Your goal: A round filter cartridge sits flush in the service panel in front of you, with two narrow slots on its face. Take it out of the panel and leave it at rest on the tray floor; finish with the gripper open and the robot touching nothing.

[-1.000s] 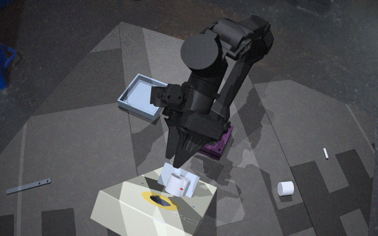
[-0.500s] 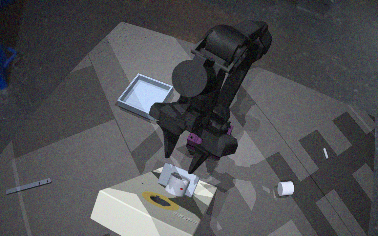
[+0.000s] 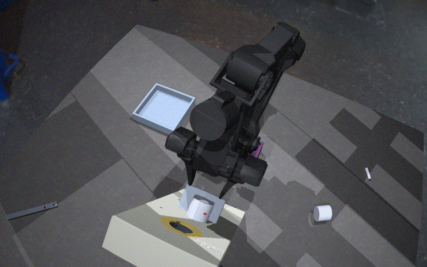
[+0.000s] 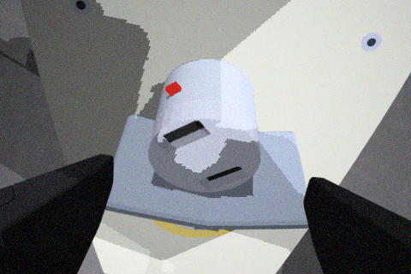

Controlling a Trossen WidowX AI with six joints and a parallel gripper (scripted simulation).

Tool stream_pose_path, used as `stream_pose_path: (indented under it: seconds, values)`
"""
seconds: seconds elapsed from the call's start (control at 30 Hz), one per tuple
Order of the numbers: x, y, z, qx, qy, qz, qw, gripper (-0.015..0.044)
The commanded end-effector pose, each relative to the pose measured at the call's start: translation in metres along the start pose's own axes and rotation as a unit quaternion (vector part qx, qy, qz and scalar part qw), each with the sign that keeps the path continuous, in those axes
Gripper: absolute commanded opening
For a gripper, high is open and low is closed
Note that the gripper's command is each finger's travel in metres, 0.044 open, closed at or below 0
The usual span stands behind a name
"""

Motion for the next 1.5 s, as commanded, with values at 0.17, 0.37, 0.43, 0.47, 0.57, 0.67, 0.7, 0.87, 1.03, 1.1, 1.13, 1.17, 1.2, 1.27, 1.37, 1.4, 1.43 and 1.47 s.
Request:
stream_pose_path:
  seconds: [0.17,0.37,0.43,0.47,0.57,0.67,0.7,0.87,1.03,1.1,1.13,1.17,1.2,1.27,1.37,1.4,1.43,1.47]
  values:
    - [-0.001,0.001,-0.015,0.003,0.003,0.004,1.0,0.0305]
    - [-0.001,0.001,-0.025,0.002,0.003,0.004,1.0,0.0305]
    - [-0.001,0.001,-0.028,0.002,0.003,0.004,1.0,0.0305]
    - [-0.001,0.001,-0.03,0.002,0.003,0.004,1.0,0.0305]
    - [-0.001,0.001,-0.034,0.002,0.003,0.004,1.0,0.0305]
    - [-0.001,0.002,-0.039,0.002,0.003,0.004,1.0,0.0305]
    - [-0.001,0.002,-0.041,0.002,0.003,0.004,1.0,0.0305]
    - [0.0,0.001,-0.039,-0.002,0.0,0.007,1.0,0.0278]
    - [0.0,0.001,-0.039,-0.002,0.0,0.007,1.0,0.0226]
    - [0.0,0.001,-0.039,-0.002,0.0,0.007,1.0,0.0212]
    - [0.0,0.001,-0.039,-0.002,0.0,0.007,1.0,0.0206]
    - [0.0,0.001,-0.039,-0.002,0.0,0.007,1.0,0.0199]
    - [0.0,0.001,-0.039,-0.002,0.0,0.007,1.0,0.0192]
    - [0.0,0.001,-0.039,-0.002,0.0,0.007,1.0,0.0159]
    - [0.0,0.0,-0.039,-0.002,0.0,0.007,1.0,0.0081]
    - [0.0,-0.001,-0.038,-0.002,0.0,0.007,1.0,0.0054]
    - [0.0,-0.004,-0.037,-0.002,0.0,0.007,1.0,0.0028]
    - [-0.001,-0.007,-0.035,-0.002,0.0,0.007,1.0,0.0002]
Point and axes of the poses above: the point midway between the two fingers, 35 mm back from their tips, its own z axis back along the fingers, its own x axis across the jaws, y = z × x, the point moved 2 cm from there along z, back along the fingers, and after that the axes turned 7 degrees about z, right-handed, at the moved point
